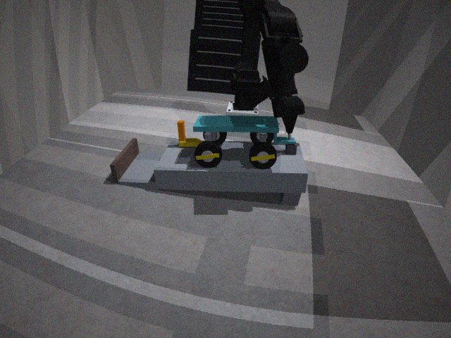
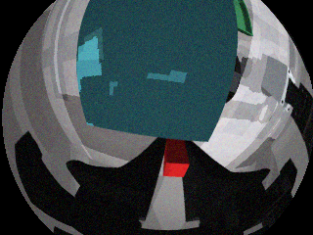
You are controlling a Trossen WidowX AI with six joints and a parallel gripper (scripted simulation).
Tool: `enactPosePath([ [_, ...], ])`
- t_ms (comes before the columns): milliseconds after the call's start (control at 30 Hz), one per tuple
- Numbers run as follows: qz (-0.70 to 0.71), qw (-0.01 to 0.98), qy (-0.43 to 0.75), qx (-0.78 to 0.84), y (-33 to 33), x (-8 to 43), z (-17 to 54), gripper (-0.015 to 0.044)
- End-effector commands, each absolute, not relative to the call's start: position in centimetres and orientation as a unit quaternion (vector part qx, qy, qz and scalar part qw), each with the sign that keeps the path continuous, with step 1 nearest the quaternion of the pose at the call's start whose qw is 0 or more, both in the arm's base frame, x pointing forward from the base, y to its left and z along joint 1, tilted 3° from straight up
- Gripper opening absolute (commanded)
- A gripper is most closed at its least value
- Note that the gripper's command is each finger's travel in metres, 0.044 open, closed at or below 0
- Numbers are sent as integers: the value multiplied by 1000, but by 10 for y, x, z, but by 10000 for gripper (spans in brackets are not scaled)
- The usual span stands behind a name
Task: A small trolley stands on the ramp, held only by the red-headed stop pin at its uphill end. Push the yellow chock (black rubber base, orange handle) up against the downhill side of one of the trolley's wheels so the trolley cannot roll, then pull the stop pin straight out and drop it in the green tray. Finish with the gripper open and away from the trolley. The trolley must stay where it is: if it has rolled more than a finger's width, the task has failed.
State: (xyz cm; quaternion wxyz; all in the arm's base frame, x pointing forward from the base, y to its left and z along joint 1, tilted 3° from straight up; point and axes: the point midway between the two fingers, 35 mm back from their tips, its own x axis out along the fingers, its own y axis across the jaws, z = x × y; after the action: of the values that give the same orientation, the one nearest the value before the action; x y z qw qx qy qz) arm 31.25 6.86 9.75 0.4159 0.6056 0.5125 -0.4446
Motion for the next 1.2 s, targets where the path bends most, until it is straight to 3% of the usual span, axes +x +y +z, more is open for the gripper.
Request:
enactPosePath([
  [0, -443, 416, 512, 607, 68, 312, 103, 0],
  [1167, -443, 416, 512, 607, 64, 310, 121, 0],
])
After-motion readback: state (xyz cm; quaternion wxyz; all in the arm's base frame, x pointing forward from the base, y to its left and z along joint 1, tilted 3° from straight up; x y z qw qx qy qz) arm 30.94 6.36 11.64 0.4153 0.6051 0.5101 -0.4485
